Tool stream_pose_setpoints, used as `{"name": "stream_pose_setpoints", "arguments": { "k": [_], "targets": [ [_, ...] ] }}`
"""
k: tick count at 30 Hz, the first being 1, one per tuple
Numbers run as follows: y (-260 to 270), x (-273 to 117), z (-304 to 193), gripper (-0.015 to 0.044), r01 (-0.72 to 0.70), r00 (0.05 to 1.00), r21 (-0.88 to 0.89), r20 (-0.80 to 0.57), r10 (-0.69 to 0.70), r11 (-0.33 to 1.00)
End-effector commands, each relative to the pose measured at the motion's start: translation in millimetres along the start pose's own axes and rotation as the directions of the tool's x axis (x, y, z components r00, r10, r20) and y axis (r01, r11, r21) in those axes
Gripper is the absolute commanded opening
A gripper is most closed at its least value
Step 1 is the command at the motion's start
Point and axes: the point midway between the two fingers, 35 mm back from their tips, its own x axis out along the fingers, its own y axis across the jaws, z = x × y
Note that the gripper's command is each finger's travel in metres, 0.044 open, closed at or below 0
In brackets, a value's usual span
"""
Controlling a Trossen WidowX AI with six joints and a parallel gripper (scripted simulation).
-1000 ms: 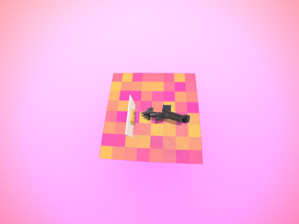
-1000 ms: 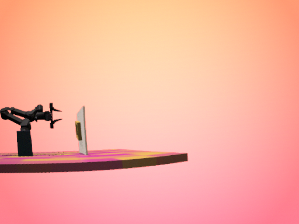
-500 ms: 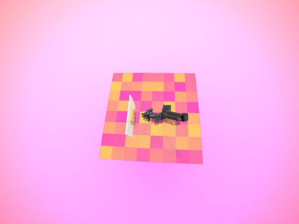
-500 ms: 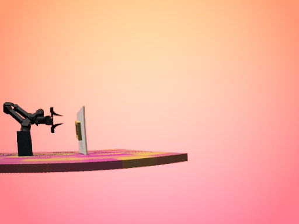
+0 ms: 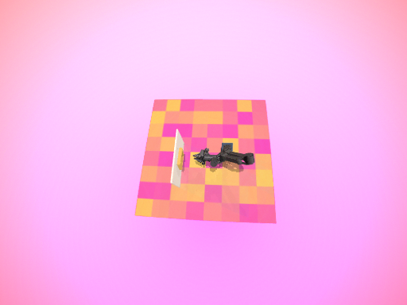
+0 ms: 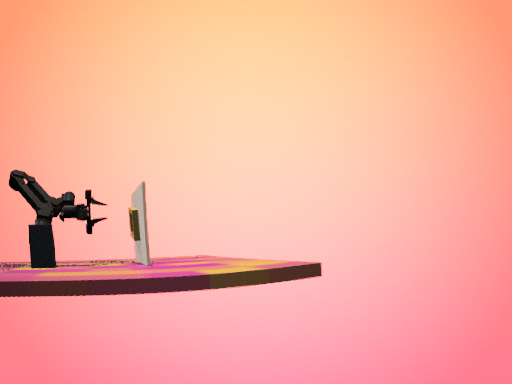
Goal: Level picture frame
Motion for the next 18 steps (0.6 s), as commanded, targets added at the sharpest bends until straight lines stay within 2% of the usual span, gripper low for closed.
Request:
{"name": "stream_pose_setpoints", "arguments": {
  "k": [1, 10, 18],
  "targets": [
    [-1, 0, 2, 0.026, -0.001, 1.0, 0.002, 0.005, 0.001, 1.0],
    [1, 4, 0, 0.026, -0.003, 1.0, 0.003, 0.002, 0.003, 1.0],
    [4, 43, -7, 0.026, -0.015, 1.0, 0.005, -0.019, 0.015, 1.0]
  ]
}}
